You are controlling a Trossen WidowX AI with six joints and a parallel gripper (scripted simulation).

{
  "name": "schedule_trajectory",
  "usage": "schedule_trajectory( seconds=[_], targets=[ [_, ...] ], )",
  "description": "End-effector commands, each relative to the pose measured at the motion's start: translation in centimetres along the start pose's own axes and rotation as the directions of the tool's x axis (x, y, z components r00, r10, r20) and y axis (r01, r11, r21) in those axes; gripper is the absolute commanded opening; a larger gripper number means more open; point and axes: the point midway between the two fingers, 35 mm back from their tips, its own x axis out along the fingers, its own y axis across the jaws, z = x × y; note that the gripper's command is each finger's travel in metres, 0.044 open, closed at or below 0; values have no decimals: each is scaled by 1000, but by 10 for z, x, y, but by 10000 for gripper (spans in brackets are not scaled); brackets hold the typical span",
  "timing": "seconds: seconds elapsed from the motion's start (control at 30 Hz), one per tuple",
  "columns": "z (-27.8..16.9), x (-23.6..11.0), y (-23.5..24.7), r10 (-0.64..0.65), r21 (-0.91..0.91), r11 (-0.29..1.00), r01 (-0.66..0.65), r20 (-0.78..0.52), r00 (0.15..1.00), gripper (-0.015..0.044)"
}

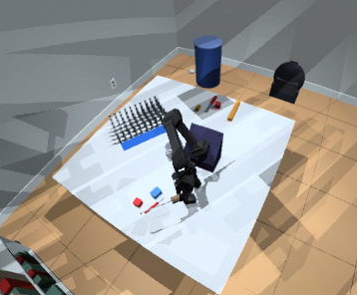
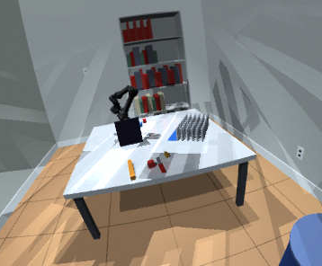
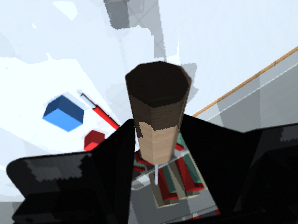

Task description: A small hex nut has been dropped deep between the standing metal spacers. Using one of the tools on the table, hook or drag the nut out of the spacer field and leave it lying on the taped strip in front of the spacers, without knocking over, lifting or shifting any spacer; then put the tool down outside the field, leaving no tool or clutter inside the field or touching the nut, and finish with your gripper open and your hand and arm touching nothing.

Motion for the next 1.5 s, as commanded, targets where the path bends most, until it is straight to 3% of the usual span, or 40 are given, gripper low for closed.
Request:
schedule_trajectory(
  seconds=[0.0, 1.47],
  targets=[
    [3, 3, -1, 0, -5, 1000, 0, 3, 1000, 0],
    [21, 38, -6, 5, -2, 1000, -5, 9, 1000, 0]
  ],
)
